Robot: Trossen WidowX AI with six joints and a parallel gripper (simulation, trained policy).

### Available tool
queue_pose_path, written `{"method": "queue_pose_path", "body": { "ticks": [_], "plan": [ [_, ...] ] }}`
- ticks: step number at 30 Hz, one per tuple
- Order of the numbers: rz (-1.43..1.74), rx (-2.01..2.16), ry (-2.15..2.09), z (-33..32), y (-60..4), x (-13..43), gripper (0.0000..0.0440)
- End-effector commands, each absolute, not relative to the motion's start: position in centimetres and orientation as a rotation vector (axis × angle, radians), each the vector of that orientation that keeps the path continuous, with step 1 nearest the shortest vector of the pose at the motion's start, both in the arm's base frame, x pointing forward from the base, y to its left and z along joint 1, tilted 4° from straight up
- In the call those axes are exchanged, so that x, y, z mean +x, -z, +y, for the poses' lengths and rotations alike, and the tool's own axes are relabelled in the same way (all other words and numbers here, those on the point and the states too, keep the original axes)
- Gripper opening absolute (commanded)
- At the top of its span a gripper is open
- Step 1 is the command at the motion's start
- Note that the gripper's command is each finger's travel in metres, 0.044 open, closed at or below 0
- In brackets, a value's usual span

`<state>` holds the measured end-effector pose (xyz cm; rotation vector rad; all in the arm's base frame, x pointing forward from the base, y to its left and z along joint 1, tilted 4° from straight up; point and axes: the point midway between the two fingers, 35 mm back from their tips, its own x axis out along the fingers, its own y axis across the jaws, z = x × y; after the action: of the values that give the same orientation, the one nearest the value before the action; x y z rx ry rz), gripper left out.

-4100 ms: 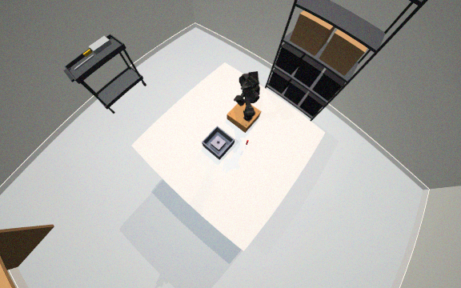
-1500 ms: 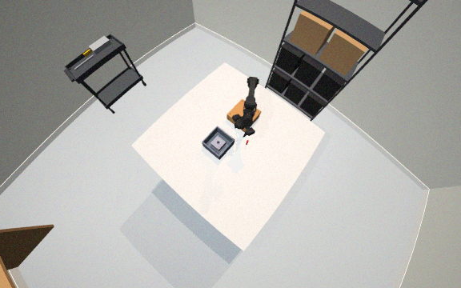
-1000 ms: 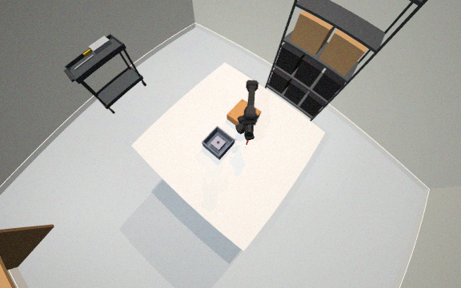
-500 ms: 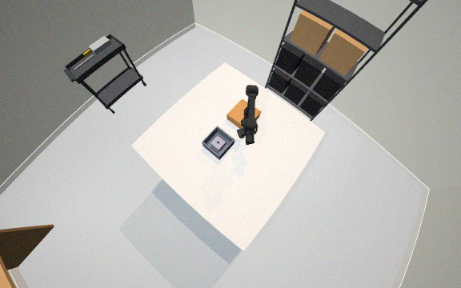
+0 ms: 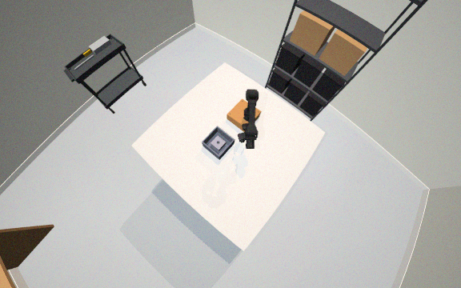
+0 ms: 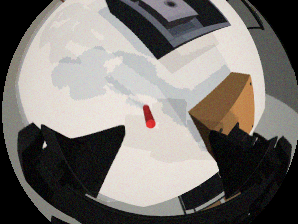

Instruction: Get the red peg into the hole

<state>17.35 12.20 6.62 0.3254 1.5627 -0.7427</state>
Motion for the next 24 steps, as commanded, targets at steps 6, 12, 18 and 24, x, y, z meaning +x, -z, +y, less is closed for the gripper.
{"method": "queue_pose_path", "body": {
  "ticks": [6, 12, 18, 24],
  "plan": [
    [1.564, 0.342, 0.760, 12.9, -4.8, 17.6, 0.0437],
    [1.558, 0.349, 0.764, 13.2, -3.8, 17.8, 0.0429],
    [1.552, 0.352, 0.766, 13.3, -3.0, 17.9, 0.0418],
    [1.547, 0.352, 0.767, 13.4, -2.2, 17.9, 0.0403]
  ]
}}
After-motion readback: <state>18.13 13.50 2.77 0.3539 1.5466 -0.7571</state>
